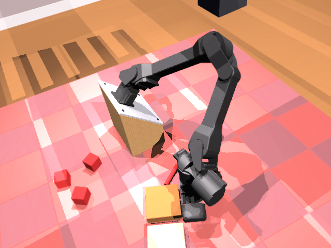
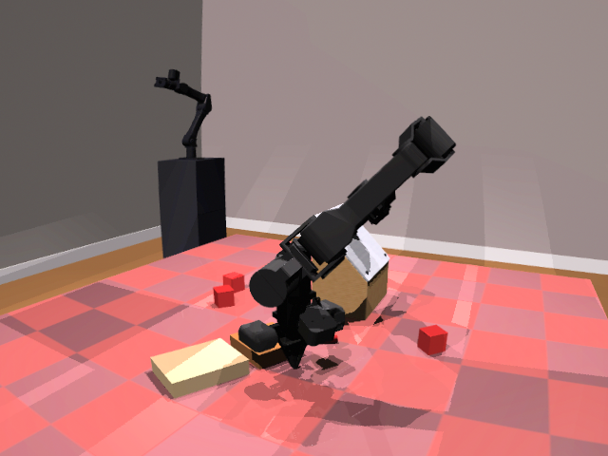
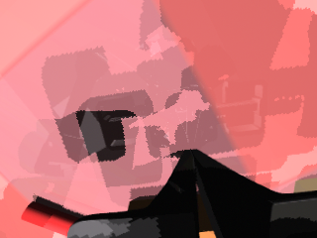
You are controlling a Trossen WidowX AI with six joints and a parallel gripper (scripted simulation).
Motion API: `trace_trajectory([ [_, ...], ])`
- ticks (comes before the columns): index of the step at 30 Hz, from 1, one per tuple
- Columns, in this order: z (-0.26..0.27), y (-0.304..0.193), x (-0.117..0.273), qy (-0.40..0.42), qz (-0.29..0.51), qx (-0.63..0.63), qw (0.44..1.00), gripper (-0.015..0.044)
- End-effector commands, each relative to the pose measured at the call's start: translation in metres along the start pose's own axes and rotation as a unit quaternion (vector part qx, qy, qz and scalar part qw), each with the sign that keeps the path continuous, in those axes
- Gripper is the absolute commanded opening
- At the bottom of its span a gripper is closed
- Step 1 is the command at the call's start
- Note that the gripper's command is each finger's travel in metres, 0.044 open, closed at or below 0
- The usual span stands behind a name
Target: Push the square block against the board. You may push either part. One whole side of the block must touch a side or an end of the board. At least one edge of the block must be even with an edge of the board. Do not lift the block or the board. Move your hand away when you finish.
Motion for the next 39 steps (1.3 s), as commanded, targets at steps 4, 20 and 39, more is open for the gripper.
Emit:
trace_trajectory([
  [4, 0.0, 0.015, 0.003, -0.004, -0.002, 0.001, 1.0, 0.0],
  [20, 0.002, 0.02, 0.058, -0.005, -0.001, 0.001, 1.0, 0.0],
  [39, -0.016, -0.164, 0.059, -0.007, 0.004, 0.006, 1.0, 0.0],
])
Point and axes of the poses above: the point midway between the two fingers, 35 mm back from their tips, its own x axis back along the fingers, its own z axis across the jaws, y = z × x, the point moved 7 cm from there along x, back along the fingers, and after that the axes turned 5 degrees about -x, right-handed, at the moved point
